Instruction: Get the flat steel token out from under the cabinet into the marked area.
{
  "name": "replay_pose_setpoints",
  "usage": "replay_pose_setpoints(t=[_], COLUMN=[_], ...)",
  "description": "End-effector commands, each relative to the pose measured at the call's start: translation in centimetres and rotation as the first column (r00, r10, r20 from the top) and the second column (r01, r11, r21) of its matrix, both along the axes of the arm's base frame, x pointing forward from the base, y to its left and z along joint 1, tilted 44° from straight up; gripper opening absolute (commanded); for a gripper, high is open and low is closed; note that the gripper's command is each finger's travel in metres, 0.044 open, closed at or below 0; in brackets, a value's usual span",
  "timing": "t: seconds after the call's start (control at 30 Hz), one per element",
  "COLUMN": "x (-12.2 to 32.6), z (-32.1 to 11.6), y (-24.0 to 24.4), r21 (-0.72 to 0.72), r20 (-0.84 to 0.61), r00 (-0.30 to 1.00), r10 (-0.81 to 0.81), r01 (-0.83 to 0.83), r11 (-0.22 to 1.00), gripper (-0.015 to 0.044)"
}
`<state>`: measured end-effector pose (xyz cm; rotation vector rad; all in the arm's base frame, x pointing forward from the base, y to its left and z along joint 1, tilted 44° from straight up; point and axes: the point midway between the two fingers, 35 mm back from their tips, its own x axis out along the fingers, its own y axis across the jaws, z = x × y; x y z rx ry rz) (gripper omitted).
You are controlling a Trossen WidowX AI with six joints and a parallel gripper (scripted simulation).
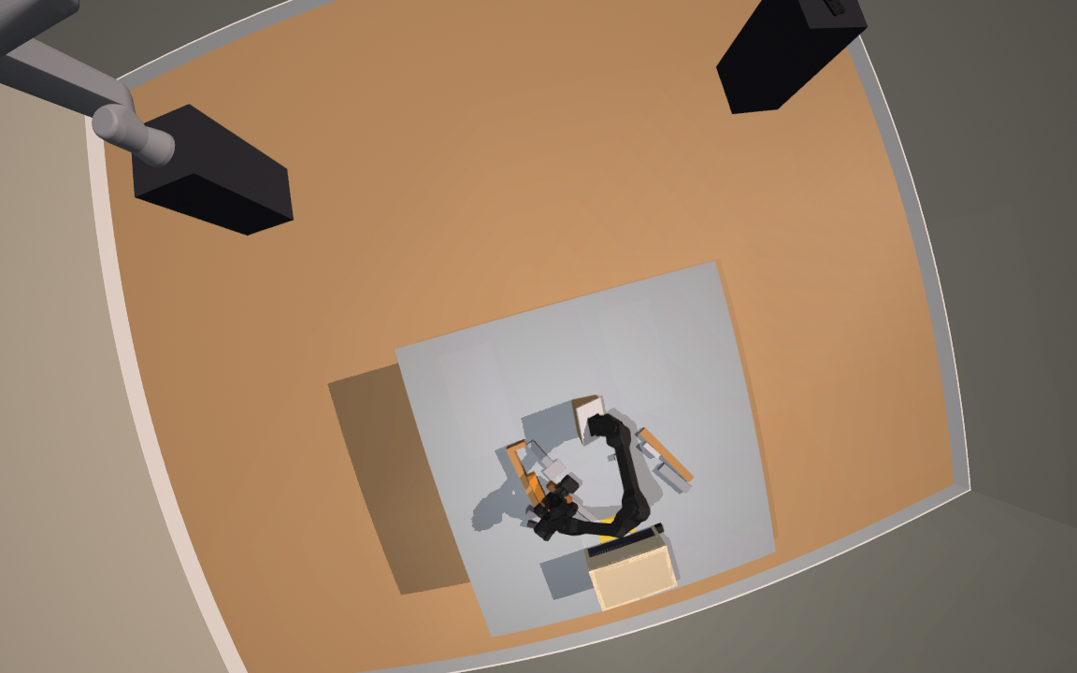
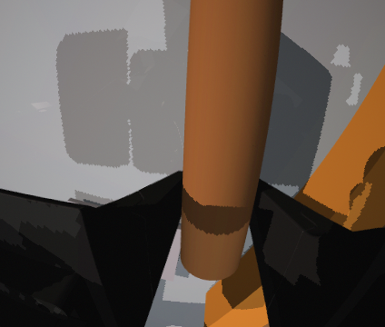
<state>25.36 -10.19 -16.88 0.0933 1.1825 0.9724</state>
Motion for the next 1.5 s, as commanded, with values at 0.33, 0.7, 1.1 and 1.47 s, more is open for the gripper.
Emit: replay_pose_setpoints(t=[0.33,0.7,1.1,1.47], x=[0.2,0.8,2.3,3.4], z=[-0.9,-0.8,-0.1,0.4], y=[-1.3,-1.3,-0.6,-0.1], r21=[-0.007,-0.007,-0.006,-0.005], r20=[0.005,0.006,0.007,0.008], r00=[1.000,1.000,1.000,1.000], r10=[0.000,0.000,0.000,0.001], r01=[0.000,0.000,0.000,-0.001], r11=[1.000,1.000,1.000,1.000], gripper=[0.0000,0.0000,0.0000,0.0000])
